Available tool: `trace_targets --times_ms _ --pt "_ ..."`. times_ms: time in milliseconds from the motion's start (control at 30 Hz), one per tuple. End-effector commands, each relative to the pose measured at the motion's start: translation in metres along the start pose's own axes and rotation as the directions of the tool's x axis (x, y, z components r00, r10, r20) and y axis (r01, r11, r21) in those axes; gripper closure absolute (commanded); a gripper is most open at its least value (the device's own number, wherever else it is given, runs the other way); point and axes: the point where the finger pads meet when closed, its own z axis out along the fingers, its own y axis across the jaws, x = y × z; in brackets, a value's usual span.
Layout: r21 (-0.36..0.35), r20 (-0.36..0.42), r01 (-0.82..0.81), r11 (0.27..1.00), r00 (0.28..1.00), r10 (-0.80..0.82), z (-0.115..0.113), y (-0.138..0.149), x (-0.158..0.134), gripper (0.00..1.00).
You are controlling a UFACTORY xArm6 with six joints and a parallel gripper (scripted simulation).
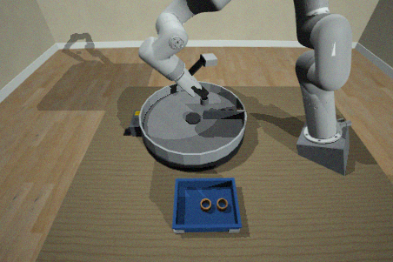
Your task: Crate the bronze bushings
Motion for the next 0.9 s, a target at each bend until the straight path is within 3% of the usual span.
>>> trace_targets --times_ms 0,667,867 --pt "-0.003 -0.008 -0.002 1.000 1.000 0.002 -0.022 -0.006 -0.026 1.00" --pt "-0.003 -0.008 -0.002 1.000 1.000 0.002 -0.030 -0.008 -0.036 1.00" --pt "-0.003 -0.008 -0.002 1.000 1.000 0.002 -0.014 -0.007 -0.050 1.00"
